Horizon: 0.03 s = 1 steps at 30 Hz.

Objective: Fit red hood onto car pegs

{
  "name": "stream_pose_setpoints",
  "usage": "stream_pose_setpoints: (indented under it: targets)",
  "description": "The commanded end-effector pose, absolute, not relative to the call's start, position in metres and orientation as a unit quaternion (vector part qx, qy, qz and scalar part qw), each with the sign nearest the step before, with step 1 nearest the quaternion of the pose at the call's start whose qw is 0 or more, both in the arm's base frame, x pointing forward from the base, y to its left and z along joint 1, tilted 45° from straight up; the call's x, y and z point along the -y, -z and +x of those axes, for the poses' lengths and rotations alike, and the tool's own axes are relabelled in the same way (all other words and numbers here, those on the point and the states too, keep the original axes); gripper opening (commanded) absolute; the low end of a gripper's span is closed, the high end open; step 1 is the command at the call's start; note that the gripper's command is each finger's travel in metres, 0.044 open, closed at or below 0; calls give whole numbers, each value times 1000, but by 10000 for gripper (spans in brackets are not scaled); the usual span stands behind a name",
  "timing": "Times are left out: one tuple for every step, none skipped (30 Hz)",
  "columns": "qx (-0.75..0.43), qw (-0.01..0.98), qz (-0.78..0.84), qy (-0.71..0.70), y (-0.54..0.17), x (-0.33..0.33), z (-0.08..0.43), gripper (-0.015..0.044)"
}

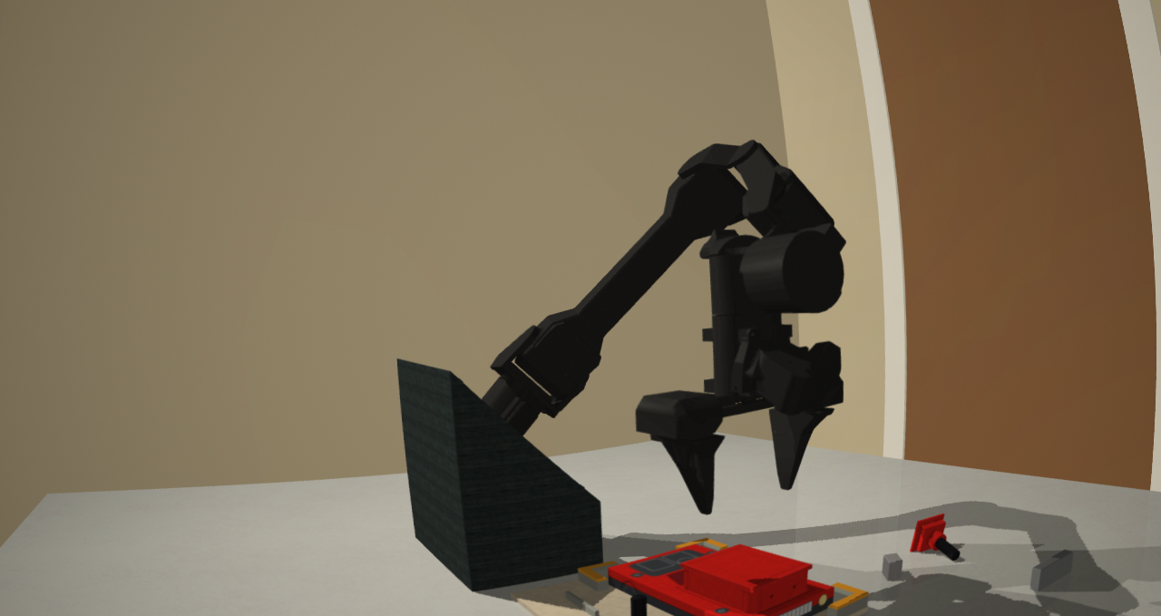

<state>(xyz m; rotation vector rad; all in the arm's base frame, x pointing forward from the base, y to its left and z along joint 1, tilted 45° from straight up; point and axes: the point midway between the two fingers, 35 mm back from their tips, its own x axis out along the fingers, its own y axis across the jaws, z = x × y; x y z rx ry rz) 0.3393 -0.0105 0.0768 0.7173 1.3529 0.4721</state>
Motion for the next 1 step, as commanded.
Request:
stream_pose_setpoints:
  targets:
    - [-606,696,320,-212,-77,11,339,440]
